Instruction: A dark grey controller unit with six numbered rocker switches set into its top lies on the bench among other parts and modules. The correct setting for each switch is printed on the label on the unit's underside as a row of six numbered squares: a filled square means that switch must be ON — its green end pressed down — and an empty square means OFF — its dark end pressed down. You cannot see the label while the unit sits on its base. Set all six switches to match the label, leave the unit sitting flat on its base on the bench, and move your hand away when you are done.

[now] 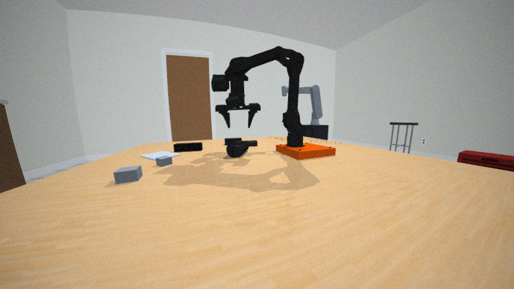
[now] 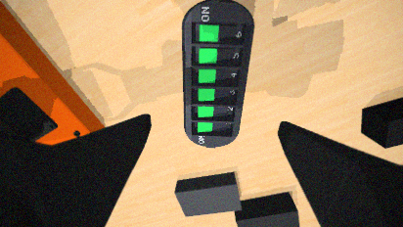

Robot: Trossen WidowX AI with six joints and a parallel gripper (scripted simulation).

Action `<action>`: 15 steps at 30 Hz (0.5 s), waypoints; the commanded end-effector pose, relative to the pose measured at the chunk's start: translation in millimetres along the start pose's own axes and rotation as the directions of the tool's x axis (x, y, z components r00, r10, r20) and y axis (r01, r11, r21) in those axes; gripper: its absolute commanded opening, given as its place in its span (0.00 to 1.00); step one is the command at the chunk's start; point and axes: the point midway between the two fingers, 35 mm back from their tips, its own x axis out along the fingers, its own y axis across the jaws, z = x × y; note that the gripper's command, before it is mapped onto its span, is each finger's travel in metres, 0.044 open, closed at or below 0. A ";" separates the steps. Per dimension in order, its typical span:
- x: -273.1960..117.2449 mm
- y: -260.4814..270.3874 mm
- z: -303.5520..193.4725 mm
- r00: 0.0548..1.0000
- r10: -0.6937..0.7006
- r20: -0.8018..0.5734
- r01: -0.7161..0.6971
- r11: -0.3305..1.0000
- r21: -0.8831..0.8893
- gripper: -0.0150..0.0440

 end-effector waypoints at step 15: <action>-4.3 -0.8 0.2 1.000 -0.007 0.002 0.007 1.000 0.004 0.25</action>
